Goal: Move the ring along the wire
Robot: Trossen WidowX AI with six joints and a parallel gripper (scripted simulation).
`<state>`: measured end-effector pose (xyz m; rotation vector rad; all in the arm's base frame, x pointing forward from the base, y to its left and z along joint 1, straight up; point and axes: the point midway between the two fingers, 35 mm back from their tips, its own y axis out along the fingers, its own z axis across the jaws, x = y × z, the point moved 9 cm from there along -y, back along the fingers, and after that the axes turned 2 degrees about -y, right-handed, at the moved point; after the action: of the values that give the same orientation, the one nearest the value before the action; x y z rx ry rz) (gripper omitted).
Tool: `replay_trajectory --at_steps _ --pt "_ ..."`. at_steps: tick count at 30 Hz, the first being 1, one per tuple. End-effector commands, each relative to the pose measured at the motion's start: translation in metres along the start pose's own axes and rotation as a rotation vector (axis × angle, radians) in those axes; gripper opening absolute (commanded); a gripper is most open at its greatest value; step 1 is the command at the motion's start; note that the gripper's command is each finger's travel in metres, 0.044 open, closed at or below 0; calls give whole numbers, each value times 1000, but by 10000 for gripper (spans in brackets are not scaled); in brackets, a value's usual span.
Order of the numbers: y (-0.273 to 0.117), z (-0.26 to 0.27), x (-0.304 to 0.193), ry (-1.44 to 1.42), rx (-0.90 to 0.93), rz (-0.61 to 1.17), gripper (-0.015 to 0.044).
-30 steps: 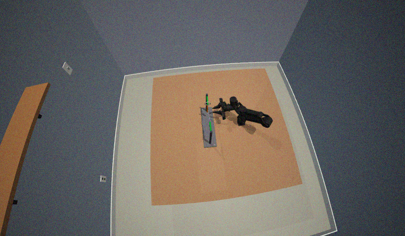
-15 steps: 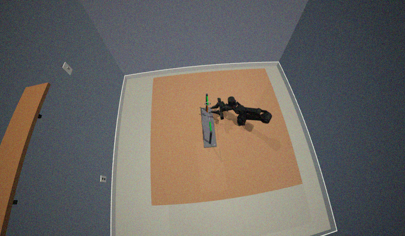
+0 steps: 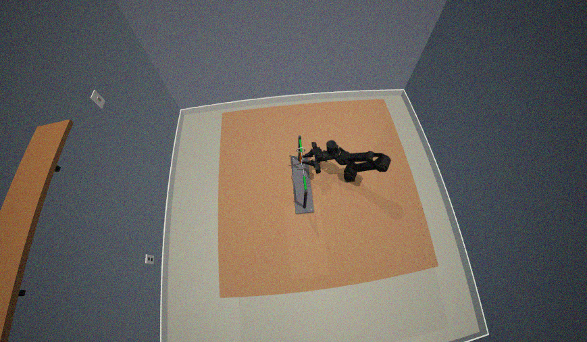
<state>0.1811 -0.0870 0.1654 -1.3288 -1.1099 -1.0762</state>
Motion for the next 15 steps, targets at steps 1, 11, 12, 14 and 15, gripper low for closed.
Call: replay_trajectory --at_steps 1,11,12,14,15 --pt "8 -1 2 1 -5 -4 160" --pt "23 0 1 2 -5 -7 160" --pt "25 0 1 2 -5 -7 160" --pt "28 1 0 2 -5 -8 160" --pt "30 1 0 2 -5 -8 160"
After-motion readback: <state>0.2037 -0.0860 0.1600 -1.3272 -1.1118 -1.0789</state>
